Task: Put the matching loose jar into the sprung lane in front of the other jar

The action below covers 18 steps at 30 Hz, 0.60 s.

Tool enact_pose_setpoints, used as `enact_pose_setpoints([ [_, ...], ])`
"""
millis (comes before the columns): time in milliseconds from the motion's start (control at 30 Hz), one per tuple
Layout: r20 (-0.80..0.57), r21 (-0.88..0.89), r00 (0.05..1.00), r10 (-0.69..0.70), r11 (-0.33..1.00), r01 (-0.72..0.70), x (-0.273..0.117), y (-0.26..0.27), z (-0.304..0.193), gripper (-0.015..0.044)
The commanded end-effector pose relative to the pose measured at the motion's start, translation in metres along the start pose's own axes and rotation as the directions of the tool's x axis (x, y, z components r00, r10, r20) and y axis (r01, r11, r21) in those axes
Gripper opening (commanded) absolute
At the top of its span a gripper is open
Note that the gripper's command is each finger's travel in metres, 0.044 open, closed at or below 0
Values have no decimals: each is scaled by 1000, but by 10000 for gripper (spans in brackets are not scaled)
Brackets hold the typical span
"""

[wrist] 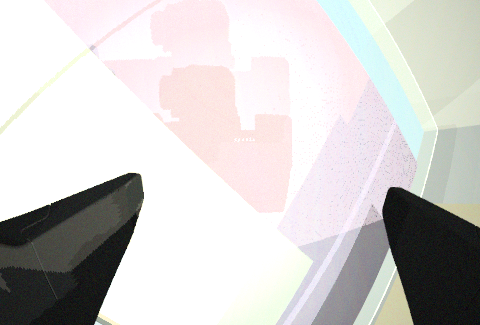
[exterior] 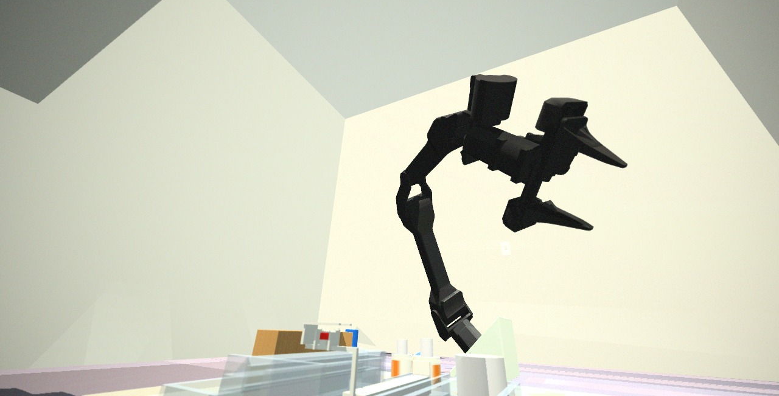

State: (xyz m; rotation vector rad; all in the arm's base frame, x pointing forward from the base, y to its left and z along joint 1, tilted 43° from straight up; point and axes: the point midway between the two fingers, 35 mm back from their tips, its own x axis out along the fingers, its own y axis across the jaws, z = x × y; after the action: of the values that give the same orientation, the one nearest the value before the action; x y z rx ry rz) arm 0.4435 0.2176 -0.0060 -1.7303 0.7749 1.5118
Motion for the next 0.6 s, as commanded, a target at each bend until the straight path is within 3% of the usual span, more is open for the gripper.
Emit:
enact_pose_setpoints([
  [0, -4, 18, 1000, 4, 1000, -4, -1, 2, -1, 426],
  [133, -81, 369, 992, 93, 928, -57, -23, 40, -27, 440],
  [300, -185, 784, 955, 231, 621, 1, -56, 102, -59, 440],
  [567, -274, 957, 889, 367, 196, 214, -91, 168, -83, 440],
])
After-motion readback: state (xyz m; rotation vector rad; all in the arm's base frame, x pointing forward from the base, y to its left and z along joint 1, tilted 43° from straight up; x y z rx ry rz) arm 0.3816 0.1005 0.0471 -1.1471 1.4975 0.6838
